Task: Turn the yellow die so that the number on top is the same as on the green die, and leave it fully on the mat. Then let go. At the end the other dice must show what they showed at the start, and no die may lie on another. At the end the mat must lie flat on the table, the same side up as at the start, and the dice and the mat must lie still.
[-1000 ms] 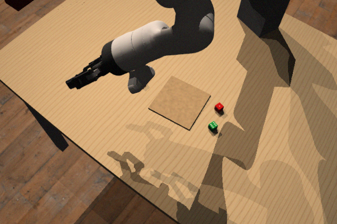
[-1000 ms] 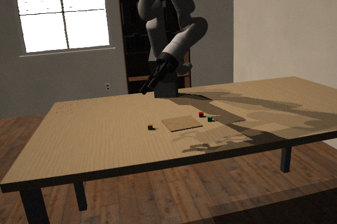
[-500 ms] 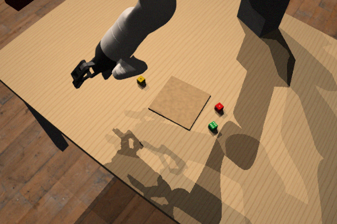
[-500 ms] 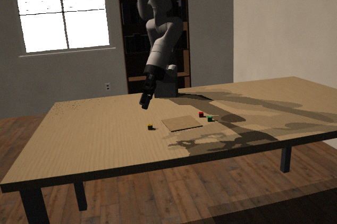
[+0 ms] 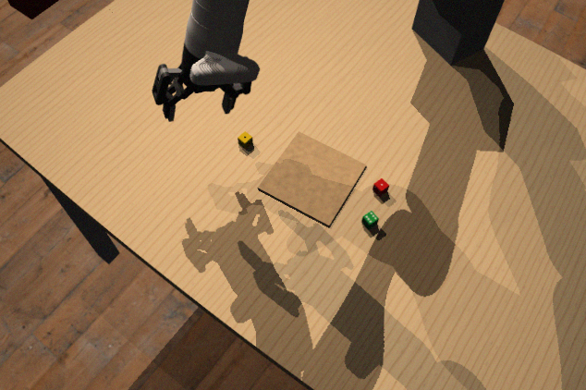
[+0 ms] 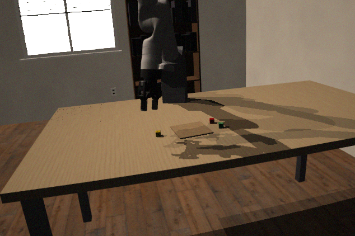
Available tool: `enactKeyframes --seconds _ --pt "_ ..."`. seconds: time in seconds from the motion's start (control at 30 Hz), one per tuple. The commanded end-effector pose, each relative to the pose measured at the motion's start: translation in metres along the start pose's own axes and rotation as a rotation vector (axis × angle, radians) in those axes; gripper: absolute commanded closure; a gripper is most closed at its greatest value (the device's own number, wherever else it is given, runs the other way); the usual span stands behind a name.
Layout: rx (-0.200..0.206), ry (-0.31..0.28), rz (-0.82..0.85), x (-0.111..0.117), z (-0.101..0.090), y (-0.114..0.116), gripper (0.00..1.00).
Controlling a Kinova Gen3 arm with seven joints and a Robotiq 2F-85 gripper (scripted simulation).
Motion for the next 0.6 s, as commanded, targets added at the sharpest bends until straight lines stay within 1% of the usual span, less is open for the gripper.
enactKeyframes --seconds 0.0,0.17,0.3,0.33,0.4,0.57 --pt "0.034 -0.014 0.064 -0.025 -0.008 -0.008 0.0" --pt "0.128 0.007 0.14 -0.037 -0.02 -0.037 0.0" --pt "0.186 0.011 0.183 -0.045 -0.029 -0.055 0.0" --pt "0.198 0.011 0.192 -0.046 -0.031 -0.059 0.0" --pt "0.198 0.011 0.192 -0.046 -0.031 -0.059 0.0" --pt "0.24 0.009 0.221 -0.052 -0.039 -0.072 0.0"
Point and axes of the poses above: the point where the finger pads meet when closed, its own z axis out along the fingers, its own y axis across the jaws, x = y × z, the point moved 3 cm from there along -z, back along the fingers, and after that the axes turned 3 degrees about -z, right-handed, at the moved point
